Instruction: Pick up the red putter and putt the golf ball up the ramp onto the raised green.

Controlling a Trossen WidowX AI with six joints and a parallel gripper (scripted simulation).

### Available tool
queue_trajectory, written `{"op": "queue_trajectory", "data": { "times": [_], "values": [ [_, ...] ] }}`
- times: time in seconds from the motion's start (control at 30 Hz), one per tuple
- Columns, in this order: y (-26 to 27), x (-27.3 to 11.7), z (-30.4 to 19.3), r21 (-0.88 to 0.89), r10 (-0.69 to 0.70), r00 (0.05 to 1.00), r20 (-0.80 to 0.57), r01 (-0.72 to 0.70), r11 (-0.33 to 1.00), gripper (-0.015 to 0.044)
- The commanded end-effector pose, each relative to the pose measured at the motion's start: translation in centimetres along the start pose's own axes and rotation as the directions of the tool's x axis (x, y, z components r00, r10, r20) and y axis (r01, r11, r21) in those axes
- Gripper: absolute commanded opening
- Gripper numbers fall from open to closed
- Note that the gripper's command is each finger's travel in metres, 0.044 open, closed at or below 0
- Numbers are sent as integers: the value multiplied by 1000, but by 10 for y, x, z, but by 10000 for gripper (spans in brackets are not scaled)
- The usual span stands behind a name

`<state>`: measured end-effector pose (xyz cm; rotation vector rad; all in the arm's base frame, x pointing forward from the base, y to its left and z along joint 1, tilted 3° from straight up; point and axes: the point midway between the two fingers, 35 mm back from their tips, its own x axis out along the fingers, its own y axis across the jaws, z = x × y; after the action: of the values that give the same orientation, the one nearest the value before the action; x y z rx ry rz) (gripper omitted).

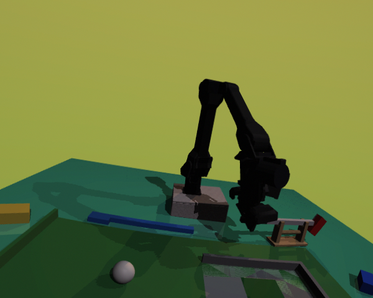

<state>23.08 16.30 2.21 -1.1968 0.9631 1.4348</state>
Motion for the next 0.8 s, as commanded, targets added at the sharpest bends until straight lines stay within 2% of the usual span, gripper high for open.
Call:
{"op": "queue_trajectory", "data": {
  "times": [0.0,0.33,0.5,0.77],
  "values": [
    [-6,-26,11,-7,-21,1000,19,21,1000,0],
    [0,-85,23,-7,-19,1000,19,20,1000,0],
    [-2,-79,17,6,-19,1000,7,19,1000,0],
    [-19,-91,-19,200,-48,999,-18,50,978,0]
  ]
}}
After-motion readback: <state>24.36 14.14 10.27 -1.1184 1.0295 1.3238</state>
